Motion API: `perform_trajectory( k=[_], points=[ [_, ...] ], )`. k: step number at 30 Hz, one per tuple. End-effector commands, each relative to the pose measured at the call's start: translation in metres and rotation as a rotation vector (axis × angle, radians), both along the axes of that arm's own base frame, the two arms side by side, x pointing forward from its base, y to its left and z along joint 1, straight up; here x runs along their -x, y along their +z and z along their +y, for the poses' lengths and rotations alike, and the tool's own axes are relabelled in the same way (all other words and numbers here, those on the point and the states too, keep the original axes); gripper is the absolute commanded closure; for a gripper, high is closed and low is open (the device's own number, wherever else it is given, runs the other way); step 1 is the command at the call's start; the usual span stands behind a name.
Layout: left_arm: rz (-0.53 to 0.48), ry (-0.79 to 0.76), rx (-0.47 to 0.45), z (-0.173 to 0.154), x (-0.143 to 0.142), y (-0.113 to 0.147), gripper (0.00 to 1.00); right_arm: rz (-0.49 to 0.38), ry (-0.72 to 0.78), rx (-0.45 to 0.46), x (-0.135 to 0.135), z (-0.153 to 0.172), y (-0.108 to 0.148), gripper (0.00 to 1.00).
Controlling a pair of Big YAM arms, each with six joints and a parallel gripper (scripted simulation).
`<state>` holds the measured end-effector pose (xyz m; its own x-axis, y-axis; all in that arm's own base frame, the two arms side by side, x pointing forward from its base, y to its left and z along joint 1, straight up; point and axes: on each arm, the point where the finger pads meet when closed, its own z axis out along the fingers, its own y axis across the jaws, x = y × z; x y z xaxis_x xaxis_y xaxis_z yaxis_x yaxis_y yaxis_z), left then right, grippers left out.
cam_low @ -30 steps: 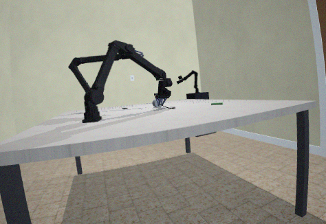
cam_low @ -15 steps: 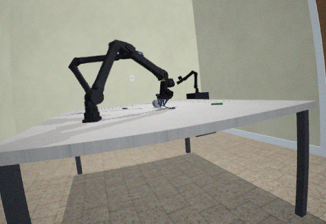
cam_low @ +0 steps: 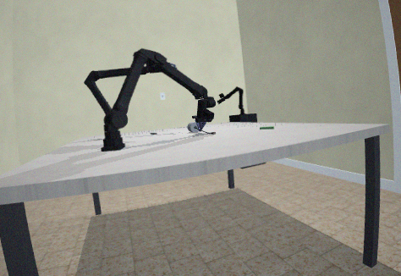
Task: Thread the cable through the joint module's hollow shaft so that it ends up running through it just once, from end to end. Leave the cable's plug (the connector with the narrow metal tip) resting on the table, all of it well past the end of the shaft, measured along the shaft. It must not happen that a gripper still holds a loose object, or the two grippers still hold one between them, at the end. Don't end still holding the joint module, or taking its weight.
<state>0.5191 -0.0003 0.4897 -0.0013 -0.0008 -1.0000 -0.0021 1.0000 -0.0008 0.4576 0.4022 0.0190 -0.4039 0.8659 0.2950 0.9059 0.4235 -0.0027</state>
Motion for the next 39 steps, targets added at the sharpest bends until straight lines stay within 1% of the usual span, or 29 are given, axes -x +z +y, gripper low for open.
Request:
perform_trajectory(
  k=[1,3,4,5,20,21,22,23,26,28,37,38,39],
  points=[
    [-0.069,0.006,-0.006,0.003,0.000,0.042,0.04,-0.026,0.025,-0.022,-0.001,0.007,0.009,1.00],
    [-0.069,0.006,-0.006,0.003,0.000,0.042,0.04,-0.026,0.025,-0.022,-0.001,0.007,0.009,1.00],
    [-0.069,0.006,-0.006,0.003,0.000,0.042,0.04,-0.025,0.017,-0.021,-0.005,0.007,0.011,1.00],
    [-0.069,0.006,-0.006,0.003,0.000,0.042,0.04,-0.015,0.025,-0.014,0.001,0.006,0.005,1.00],
    [-0.069,0.006,-0.006,0.003,0.000,0.042,0.04,-0.025,0.016,-0.023,0.002,0.010,0.014,1.00],
    [-0.069,0.006,-0.006,0.003,0.000,0.042,0.04,-0.025,0.009,-0.023,-0.004,0.009,0.014,1.00],
    [-0.069,0.006,-0.006,0.003,0.000,0.042,0.04,-0.017,0.014,-0.018,0.003,0.010,0.009,1.00],
    [-0.069,0.006,-0.006,0.003,0.000,0.042,0.04,-0.017,0.013,-0.017,0.003,0.010,0.009,1.00],
    [-0.069,0.006,-0.006,0.003,0.000,0.042,0.04,-0.029,0.005,-0.026,-0.008,0.021,0.018,1.00],
    [-0.069,0.006,-0.006,0.003,0.000,0.042,0.04,-0.020,0.005,-0.018,-0.006,0.023,0.012,1.00],
    [-0.069,0.006,-0.006,0.003,0.000,0.042,0.04,-0.020,0.006,-0.015,-0.004,0.029,0.013,1.00],
    [-0.069,0.006,-0.006,0.003,0.000,0.042,0.04,-0.010,-0.008,-0.005,-0.005,0.020,0.007,1.00],
    [-0.069,0.006,-0.006,0.003,0.000,0.042,0.04,-0.022,0.000,-0.014,-0.007,0.028,0.014,1.00]
  ],
)
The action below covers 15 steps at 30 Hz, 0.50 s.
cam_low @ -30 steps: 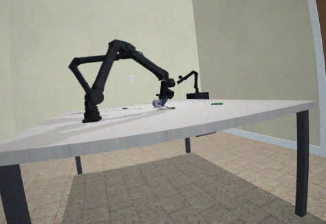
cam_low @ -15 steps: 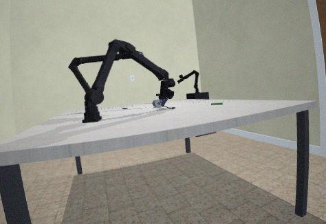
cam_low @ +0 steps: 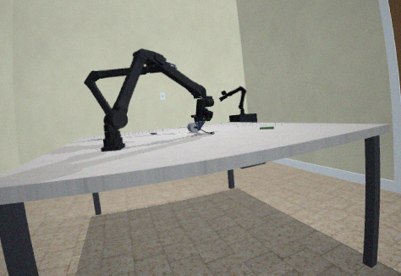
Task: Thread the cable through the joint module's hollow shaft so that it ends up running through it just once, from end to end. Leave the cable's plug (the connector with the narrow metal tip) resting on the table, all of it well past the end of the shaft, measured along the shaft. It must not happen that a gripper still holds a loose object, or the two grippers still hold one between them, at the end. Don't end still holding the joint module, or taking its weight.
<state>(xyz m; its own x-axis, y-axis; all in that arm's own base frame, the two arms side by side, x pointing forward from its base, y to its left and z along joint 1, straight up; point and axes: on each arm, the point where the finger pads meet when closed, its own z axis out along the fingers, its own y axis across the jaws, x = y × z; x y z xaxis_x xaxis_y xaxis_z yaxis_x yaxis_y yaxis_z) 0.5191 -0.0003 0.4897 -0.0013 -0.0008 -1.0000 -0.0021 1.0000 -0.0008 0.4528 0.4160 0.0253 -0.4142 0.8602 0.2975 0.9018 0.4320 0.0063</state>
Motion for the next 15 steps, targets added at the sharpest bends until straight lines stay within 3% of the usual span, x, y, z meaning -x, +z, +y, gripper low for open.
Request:
perform_trajectory(
  k=[1,15],
  points=[
    [-0.069,0.006,-0.006,0.003,0.000,0.042,0.04,-0.015,-0.004,-0.008,-0.009,0.018,0.007,1.00],
    [-0.069,0.006,-0.006,0.003,0.000,0.042,0.04,-0.009,-0.003,-0.005,-0.005,0.028,0.007,1.00]
  ],
)
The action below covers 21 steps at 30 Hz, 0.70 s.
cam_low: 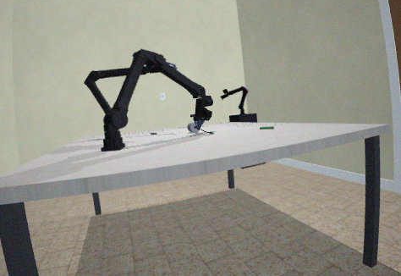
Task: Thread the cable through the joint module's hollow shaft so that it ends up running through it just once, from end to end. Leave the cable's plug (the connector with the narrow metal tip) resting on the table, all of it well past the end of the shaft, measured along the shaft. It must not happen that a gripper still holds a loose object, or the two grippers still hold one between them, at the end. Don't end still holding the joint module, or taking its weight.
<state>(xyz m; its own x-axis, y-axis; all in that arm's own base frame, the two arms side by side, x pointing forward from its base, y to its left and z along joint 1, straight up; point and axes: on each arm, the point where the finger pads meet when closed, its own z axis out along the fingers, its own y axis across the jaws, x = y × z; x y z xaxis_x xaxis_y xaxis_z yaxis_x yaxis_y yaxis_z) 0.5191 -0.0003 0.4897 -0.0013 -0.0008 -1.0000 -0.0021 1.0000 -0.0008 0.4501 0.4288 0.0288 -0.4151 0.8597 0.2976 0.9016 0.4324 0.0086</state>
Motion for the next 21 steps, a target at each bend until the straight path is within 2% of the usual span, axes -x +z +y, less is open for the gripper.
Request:
perform_trajectory(
  k=[1,3,17,20,21],
  points=[
    [-0.069,0.006,-0.006,0.003,0.000,0.042,0.04,0.002,-0.015,0.004,-0.008,0.008,-0.002,1.00],
    [-0.069,0.006,-0.006,0.003,0.000,0.042,0.04,-0.009,-0.004,-0.005,-0.007,0.019,0.004,1.00],
    [-0.069,0.006,-0.006,0.003,0.000,0.042,0.04,-0.005,-0.004,-0.002,-0.003,0.029,0.004,1.00],
    [-0.069,0.006,-0.006,0.003,0.000,0.042,0.04,-0.006,-0.016,-0.004,-0.009,0.025,0.005,1.00],
    [-0.069,0.006,-0.006,0.003,0.000,0.042,0.04,-0.005,-0.023,-0.003,-0.011,0.022,0.005,0.68]
  ],
)
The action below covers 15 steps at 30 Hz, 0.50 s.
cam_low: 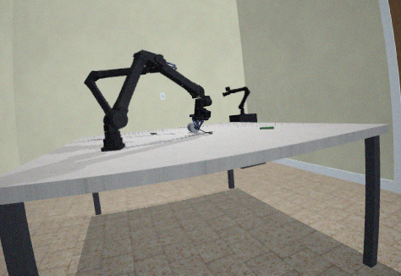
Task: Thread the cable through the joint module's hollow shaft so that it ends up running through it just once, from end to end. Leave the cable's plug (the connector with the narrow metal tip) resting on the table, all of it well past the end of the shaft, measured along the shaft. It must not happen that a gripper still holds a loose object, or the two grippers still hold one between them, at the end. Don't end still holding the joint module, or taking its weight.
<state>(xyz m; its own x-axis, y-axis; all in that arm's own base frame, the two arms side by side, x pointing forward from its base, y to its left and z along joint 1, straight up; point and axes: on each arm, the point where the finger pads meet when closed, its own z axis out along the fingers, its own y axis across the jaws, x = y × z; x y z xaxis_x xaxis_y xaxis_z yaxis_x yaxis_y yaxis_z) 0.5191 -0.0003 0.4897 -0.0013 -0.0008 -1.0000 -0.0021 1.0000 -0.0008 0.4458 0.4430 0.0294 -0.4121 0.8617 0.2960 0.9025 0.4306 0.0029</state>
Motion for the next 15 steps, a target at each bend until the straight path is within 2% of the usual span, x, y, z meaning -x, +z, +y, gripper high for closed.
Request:
perform_trajectory(
  k=[1,15],
  points=[
    [-0.069,0.006,-0.006,0.0034,-0.0001,0.0420,0.04,-0.006,-0.022,-0.004,-0.0149,0.0063,0.0024,0.68],
    [-0.069,0.006,-0.006,0.0034,-0.0001,0.0420,0.04,-0.001,-0.025,0.001,-0.0132,0.0028,-0.0031,0.68]
  ],
)
